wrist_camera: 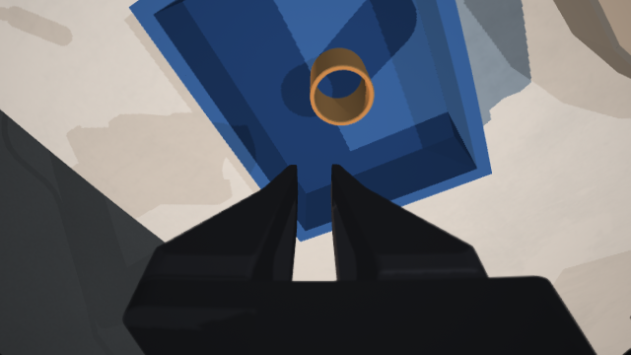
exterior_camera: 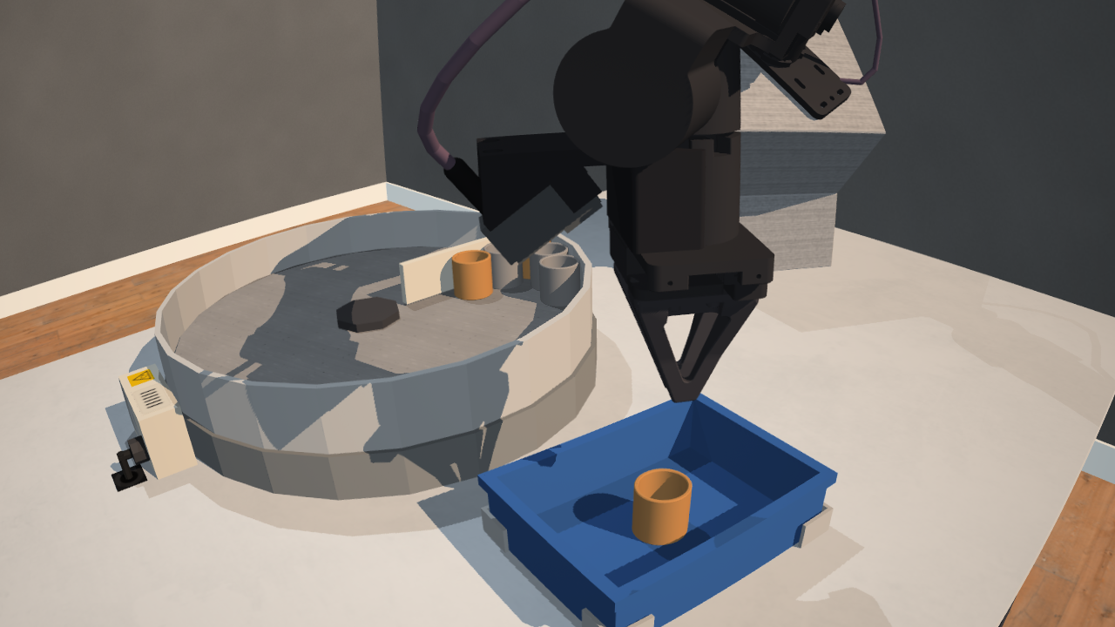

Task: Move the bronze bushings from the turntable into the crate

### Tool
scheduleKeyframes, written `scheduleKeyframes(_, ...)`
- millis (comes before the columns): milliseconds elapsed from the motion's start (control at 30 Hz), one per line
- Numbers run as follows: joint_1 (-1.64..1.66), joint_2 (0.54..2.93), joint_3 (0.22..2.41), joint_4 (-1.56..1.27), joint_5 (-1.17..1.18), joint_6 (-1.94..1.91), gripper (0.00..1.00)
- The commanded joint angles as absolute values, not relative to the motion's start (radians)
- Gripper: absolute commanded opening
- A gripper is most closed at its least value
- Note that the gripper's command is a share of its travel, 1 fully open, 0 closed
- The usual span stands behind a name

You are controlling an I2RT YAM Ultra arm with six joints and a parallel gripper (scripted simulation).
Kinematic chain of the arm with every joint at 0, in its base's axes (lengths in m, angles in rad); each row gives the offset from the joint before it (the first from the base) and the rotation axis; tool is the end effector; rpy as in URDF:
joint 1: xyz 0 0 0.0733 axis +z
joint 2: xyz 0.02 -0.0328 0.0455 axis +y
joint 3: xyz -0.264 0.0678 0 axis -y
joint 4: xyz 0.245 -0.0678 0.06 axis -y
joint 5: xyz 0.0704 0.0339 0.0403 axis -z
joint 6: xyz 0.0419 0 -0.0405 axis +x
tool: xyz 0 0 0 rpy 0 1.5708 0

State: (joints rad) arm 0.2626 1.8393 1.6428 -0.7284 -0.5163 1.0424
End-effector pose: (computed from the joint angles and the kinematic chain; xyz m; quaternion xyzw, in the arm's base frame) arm 0.3866 0.1265 0.2989 0.2736 0.8789 0.3787 0.0968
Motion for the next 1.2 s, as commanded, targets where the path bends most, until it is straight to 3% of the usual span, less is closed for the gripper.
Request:
scheduleKeyframes(0, 0.235, 1.803, 1.669, -0.747, -0.523, 1.032, 0.15)
scheduleKeyframes(267, 0.180, 1.783, 1.519, -0.673, -0.556, 0.977, 0.15)
scheduleKeyframes(667, -0.237, 1.888, 1.046, -0.412, -0.726, 0.536, 0.15)
scheduleKeyframes(933, -0.446, 2.146, 1.127, -0.378, -0.791, 0.269, 0.15)
scheduleKeyframes(1167, -0.445, 2.137, 1.163, -0.420, -0.803, 0.234, 0.15)
